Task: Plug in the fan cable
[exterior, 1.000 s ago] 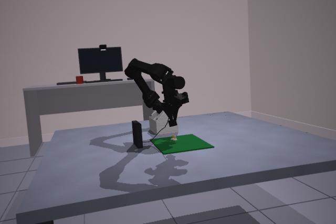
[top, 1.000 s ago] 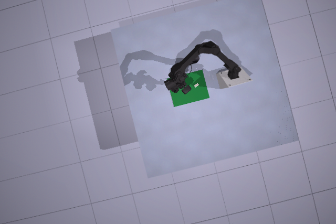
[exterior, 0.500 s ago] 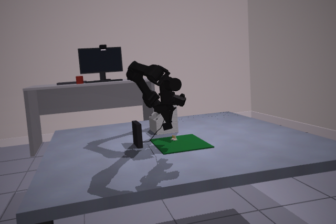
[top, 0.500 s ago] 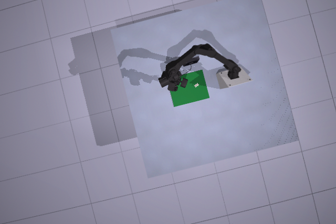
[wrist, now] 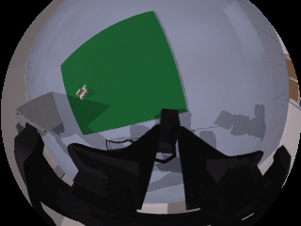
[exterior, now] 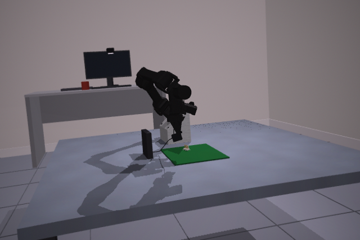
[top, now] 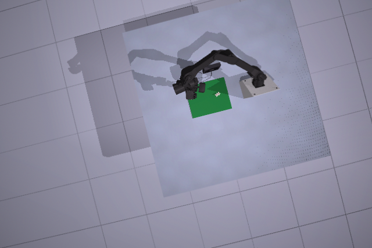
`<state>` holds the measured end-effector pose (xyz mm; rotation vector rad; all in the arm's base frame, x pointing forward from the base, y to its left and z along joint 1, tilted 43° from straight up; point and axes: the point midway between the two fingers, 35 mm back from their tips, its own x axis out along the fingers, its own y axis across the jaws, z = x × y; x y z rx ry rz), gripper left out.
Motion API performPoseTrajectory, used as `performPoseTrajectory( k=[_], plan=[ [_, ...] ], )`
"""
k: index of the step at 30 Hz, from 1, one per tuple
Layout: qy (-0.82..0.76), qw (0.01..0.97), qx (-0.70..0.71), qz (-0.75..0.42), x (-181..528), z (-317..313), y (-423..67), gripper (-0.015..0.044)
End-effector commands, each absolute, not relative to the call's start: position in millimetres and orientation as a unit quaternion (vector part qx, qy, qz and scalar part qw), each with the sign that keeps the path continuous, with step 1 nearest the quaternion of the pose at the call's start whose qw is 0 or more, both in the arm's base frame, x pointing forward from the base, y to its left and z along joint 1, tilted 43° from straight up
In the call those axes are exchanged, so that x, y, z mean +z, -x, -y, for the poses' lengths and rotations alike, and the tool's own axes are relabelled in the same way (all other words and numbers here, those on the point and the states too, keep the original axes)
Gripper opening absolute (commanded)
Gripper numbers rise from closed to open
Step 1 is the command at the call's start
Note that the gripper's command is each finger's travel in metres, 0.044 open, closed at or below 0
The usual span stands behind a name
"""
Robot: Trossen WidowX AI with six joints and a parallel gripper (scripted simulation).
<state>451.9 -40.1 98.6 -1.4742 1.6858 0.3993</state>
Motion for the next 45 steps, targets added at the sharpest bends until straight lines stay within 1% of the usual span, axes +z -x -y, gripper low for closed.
performPoseTrajectory(
  k=[1,23,45],
  plan=[
    [0.579,0.429,0.175,-0.671,95.8,43.1,-451.4,0.0],
    [0.509,0.494,0.286,-0.644,74.4,54.5,-443.9,0.0],
    [0.45,0.566,0.379,-0.578,65.1,60.5,-441.1,0.0]
  ],
)
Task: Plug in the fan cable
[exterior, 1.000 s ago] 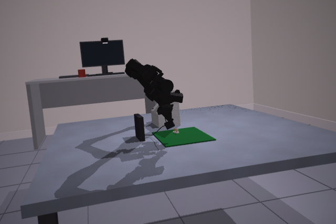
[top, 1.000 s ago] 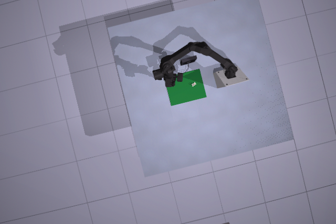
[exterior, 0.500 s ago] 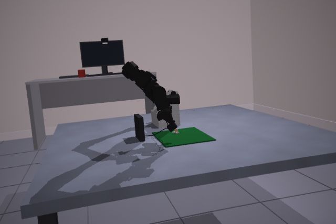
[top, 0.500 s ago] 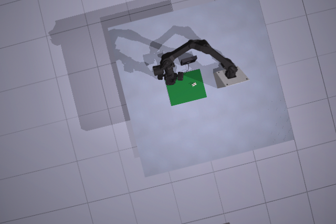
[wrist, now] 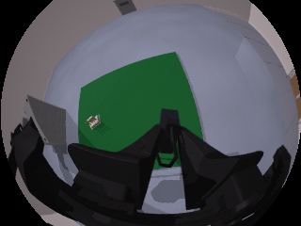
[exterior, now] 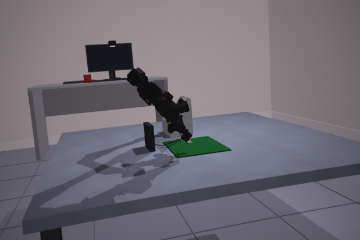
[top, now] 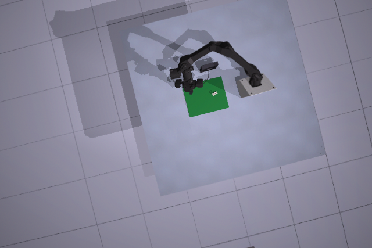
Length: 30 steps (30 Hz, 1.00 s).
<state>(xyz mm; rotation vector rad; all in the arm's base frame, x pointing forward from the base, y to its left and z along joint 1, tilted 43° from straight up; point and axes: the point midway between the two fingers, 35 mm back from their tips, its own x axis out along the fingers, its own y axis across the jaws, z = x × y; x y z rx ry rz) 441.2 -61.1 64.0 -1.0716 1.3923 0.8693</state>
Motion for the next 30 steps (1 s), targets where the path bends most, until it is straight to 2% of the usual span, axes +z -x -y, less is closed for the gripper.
performPoseTrajectory(
  k=[1,30],
  plan=[
    [0.447,0.569,0.383,-0.574,65.0,60.7,-441.0,0.0],
    [0.393,0.665,0.463,-0.435,73.8,68.3,-442.3,0.0]
  ],
)
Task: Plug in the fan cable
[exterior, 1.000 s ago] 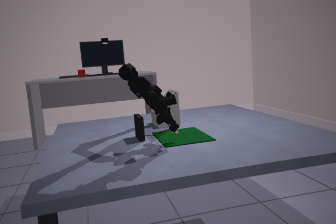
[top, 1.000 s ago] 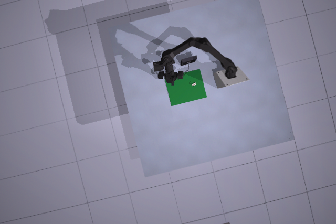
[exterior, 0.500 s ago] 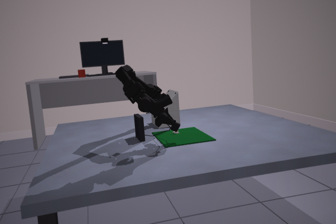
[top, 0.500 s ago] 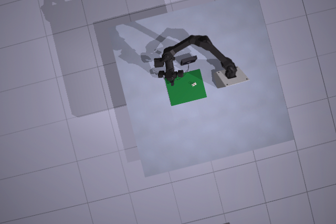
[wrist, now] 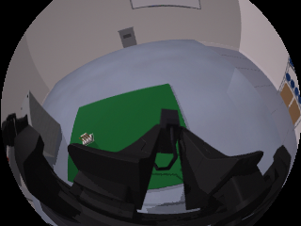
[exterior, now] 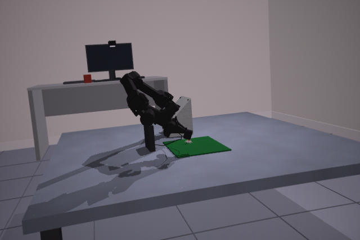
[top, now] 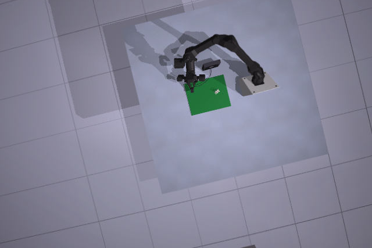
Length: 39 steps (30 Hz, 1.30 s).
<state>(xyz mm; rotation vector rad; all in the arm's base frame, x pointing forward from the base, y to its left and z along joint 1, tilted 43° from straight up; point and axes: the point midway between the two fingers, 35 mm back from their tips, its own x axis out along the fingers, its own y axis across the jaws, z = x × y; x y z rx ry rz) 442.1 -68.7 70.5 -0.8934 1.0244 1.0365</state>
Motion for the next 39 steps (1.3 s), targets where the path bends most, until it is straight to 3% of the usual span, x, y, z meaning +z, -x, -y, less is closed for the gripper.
performPoseTrajectory(
  k=[1,30,39],
  plan=[
    [0.391,0.668,0.465,-0.429,74.5,68.7,-442.4,0.0],
    [0.369,0.746,0.491,-0.256,103.9,83.1,-442.3,0.0],
    [0.367,0.745,0.49,-0.266,104.7,80.9,-442.1,0.0]
  ],
)
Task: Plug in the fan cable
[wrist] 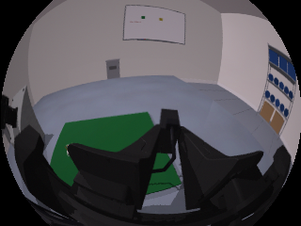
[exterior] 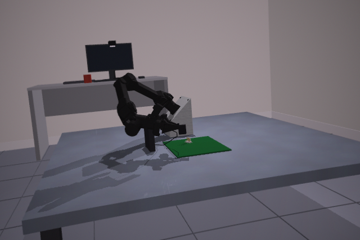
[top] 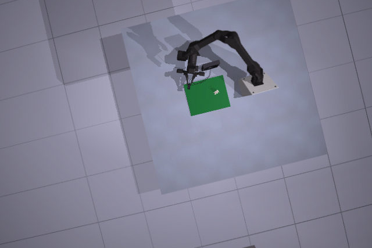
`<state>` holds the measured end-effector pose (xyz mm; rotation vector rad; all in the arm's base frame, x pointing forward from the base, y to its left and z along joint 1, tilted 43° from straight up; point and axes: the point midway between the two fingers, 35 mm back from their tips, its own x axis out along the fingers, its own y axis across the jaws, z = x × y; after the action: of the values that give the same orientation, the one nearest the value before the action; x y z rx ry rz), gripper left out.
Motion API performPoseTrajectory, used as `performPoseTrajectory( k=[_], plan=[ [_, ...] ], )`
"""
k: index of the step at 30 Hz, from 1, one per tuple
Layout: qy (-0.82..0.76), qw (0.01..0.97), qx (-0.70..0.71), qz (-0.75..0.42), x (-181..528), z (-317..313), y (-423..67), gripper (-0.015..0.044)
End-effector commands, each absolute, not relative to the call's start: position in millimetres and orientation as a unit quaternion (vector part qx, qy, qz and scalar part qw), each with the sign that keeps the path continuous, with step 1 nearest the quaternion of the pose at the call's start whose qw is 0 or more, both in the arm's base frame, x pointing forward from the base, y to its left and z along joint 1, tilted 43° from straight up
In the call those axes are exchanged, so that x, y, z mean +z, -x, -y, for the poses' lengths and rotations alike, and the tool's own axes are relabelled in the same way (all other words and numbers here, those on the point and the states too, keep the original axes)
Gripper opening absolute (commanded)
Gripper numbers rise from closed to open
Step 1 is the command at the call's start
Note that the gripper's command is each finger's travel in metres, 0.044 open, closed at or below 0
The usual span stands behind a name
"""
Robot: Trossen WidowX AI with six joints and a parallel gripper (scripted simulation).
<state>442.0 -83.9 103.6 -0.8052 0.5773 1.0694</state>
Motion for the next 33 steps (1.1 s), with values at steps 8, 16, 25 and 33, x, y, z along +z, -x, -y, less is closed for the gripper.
performPoseTrajectory(
  k=[8,16,25,33],
  plan=[
    [0.368,0.745,0.489,-0.265,106.2,79.9,-441.9,0.0],
    [0.368,0.745,0.489,-0.264,107.8,79.0,-441.8,0.0],
    [0.369,0.745,0.488,-0.264,105.4,84.2,-441.6,0.0],
    [0.37,0.745,0.488,-0.264,101.2,90.6,-441.1,0.0]
  ],
)
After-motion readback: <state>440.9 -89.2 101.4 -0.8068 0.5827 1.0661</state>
